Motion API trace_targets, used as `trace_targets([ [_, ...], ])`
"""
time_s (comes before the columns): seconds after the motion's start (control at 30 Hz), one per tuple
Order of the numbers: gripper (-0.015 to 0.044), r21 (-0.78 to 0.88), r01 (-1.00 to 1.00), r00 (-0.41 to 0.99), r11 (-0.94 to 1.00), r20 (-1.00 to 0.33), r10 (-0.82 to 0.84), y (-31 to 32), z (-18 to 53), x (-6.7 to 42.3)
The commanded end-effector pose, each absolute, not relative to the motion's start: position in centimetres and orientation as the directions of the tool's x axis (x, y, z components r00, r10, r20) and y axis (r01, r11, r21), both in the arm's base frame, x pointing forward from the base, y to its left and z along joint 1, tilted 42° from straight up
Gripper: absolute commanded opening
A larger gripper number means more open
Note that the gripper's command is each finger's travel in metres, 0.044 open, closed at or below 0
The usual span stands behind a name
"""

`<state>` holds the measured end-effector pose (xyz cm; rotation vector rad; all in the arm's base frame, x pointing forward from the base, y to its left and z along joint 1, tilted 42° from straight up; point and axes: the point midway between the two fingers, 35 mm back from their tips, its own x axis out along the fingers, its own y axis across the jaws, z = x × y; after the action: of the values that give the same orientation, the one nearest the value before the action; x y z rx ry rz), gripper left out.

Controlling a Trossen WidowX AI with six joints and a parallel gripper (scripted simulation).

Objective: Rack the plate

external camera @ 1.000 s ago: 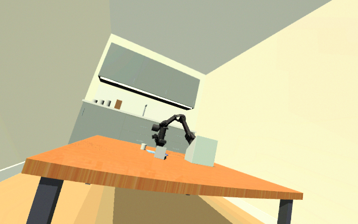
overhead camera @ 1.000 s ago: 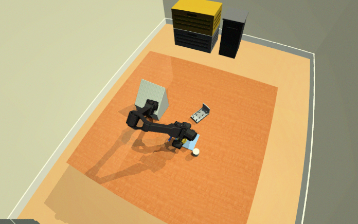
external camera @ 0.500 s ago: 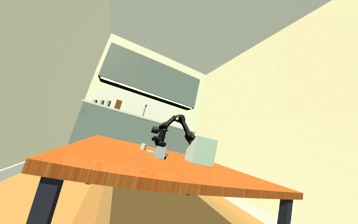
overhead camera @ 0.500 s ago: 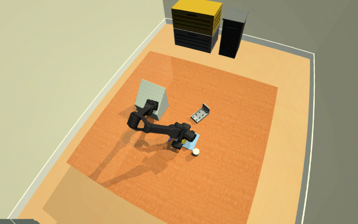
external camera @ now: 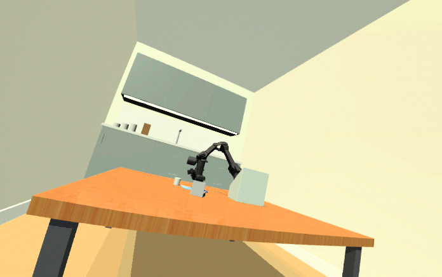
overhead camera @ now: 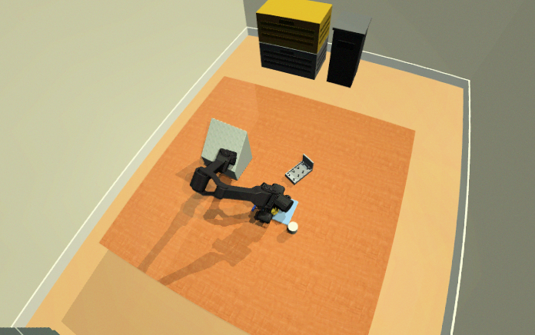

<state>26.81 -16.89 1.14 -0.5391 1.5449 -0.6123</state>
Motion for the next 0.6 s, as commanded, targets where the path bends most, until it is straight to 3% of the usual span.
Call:
trace_targets([
  [0.0, 0.0246, -0.667, 0.019, -0.063, 0.745, -0.744, -0.665, -16.8, 1.1, 26.8],
  [0.3, 0.0010, -0.655, 0.020, -0.060, 0.755, -0.755, -0.653, -13.7, 4.2, 28.3],
  [0.57, 0.0000, -0.651, 0.020, -0.060, 0.759, -0.759, -0.649, -10.4, 7.4, 29.0],
])
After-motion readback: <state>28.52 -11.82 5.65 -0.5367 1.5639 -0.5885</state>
